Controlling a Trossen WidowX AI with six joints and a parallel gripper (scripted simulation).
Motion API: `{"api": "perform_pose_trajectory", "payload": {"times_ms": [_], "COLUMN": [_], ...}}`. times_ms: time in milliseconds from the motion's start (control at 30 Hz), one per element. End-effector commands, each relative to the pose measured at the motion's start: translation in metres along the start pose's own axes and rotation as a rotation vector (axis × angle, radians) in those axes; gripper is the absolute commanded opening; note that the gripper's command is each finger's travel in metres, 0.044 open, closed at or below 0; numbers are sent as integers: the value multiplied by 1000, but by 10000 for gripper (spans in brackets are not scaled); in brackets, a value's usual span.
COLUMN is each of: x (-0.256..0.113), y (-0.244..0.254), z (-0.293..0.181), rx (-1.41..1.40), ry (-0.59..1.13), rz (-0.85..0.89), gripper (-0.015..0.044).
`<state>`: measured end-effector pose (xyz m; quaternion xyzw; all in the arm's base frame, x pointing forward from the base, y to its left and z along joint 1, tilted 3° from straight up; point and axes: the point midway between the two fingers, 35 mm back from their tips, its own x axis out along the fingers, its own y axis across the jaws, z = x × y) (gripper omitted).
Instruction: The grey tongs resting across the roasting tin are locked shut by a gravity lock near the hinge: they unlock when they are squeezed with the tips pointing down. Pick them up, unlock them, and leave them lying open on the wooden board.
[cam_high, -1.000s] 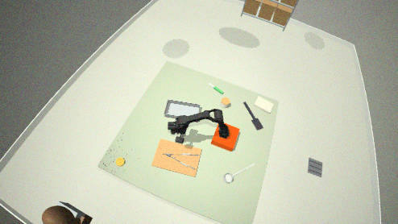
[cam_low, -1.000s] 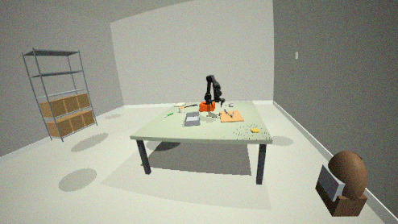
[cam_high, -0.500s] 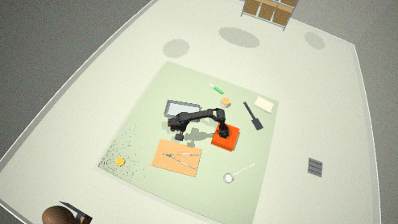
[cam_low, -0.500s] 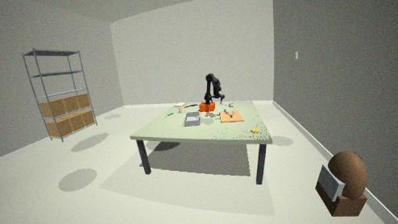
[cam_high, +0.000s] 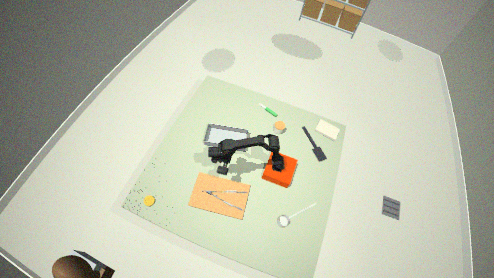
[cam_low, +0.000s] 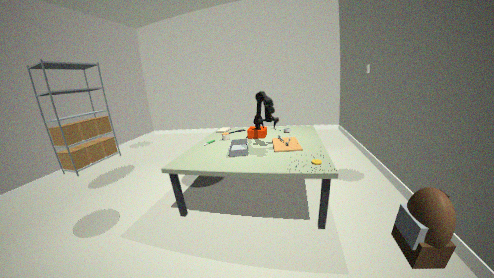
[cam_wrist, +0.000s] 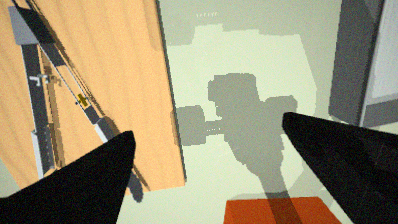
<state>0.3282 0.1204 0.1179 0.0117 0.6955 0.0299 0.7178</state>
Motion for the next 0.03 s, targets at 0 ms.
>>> {"api": "perform_pose_trajectory", "payload": {"times_ms": [0], "x": [-1], "y": [0], "z": [0], "rx": [1], "ry": [-1], "rz": [-1], "gripper": [440]}}
